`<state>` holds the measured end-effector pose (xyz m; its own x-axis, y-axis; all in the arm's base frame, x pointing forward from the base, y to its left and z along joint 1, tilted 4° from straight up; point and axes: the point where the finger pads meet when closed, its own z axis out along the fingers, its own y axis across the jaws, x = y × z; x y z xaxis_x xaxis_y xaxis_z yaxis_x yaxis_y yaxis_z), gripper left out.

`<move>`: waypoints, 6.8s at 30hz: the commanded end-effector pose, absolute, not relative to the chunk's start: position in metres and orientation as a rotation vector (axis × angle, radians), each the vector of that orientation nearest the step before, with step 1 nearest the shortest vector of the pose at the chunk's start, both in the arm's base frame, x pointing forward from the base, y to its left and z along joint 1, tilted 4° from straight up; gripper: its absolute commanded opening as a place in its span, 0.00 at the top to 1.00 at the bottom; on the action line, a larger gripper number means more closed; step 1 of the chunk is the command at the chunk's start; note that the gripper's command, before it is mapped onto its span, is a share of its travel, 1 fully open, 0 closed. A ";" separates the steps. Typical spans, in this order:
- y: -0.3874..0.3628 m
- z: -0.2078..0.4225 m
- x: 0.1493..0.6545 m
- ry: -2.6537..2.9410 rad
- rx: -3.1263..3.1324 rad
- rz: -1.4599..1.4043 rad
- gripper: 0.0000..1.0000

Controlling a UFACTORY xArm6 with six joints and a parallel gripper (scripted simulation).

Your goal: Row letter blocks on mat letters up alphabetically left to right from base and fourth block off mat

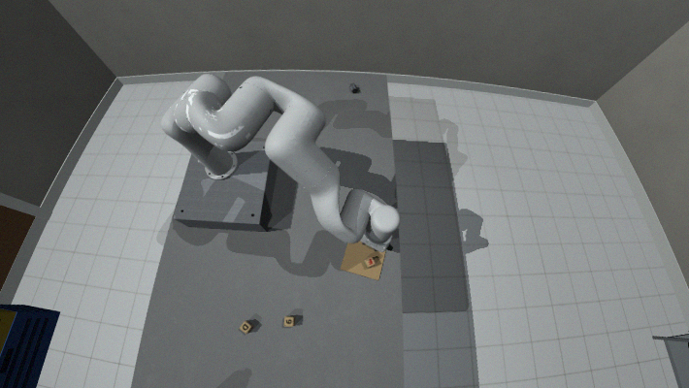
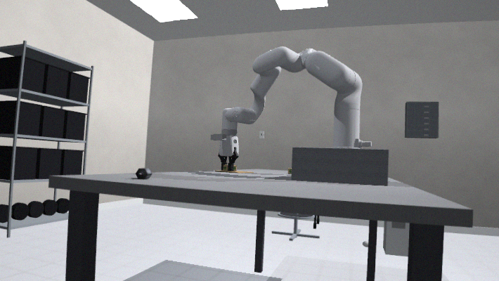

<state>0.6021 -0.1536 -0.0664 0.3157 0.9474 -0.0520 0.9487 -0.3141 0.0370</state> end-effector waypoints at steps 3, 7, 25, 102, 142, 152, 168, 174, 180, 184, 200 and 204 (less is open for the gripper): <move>-0.154 -0.064 0.604 1.801 2.496 -0.027 0.52; -0.154 -0.064 0.604 1.801 2.496 -0.027 0.52; -0.151 -0.016 0.603 1.801 2.496 -0.027 0.52; -0.216 0.027 0.606 2.745 1.422 -0.069 0.00; -0.217 0.015 0.607 2.745 1.422 -0.069 0.31; -0.218 0.002 0.607 2.745 1.422 -0.069 0.31; -0.219 -0.019 0.608 2.745 1.422 -0.069 0.31; -0.219 -0.022 0.608 2.745 1.422 -0.069 0.31; -0.220 -0.025 0.608 2.745 1.422 -0.069 0.31; -0.220 -0.025 0.608 2.745 1.422 -0.069 0.31; -0.220 -0.030 0.608 2.745 1.422 -0.069 0.31; -0.220 -0.033 0.608 2.745 1.422 -0.069 0.31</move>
